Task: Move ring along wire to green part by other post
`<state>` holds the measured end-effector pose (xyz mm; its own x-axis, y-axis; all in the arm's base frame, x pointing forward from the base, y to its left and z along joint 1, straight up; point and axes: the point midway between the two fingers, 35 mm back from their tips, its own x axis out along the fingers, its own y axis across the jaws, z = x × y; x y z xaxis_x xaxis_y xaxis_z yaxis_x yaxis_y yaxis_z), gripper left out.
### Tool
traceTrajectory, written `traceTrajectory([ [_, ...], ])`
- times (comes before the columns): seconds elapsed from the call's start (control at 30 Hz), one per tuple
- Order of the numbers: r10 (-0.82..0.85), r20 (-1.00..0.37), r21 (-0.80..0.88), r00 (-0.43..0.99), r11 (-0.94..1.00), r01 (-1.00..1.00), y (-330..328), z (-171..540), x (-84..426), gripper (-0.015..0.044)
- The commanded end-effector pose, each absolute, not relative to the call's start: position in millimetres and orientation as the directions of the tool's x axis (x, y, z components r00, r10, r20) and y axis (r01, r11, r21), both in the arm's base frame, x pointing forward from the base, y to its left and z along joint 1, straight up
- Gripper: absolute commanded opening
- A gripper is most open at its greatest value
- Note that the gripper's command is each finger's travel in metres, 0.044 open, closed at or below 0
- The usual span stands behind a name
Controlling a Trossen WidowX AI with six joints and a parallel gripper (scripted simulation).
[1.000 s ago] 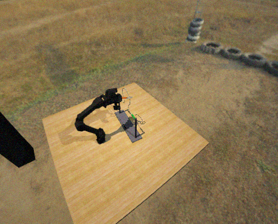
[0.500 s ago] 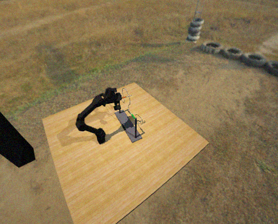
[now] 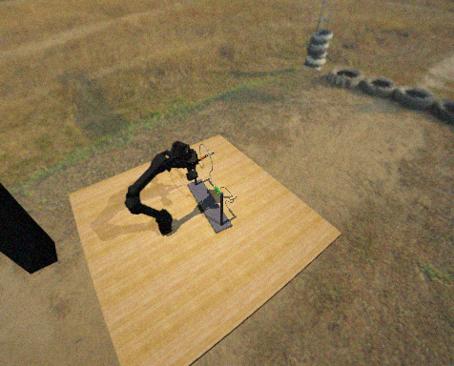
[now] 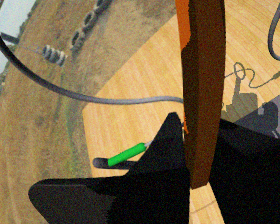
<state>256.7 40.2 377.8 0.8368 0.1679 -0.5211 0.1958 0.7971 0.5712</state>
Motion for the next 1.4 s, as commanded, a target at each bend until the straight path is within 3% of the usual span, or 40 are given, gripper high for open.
traceTrajectory([
  [0.0,0.142,-0.533,0.530,0.834,0.824,0.199,38.7,377.1,257.3,-0.0150],
  [1.37,-0.161,-0.574,0.041,0.803,0.974,0.224,22.5,369.7,255.3,-0.0150],
])
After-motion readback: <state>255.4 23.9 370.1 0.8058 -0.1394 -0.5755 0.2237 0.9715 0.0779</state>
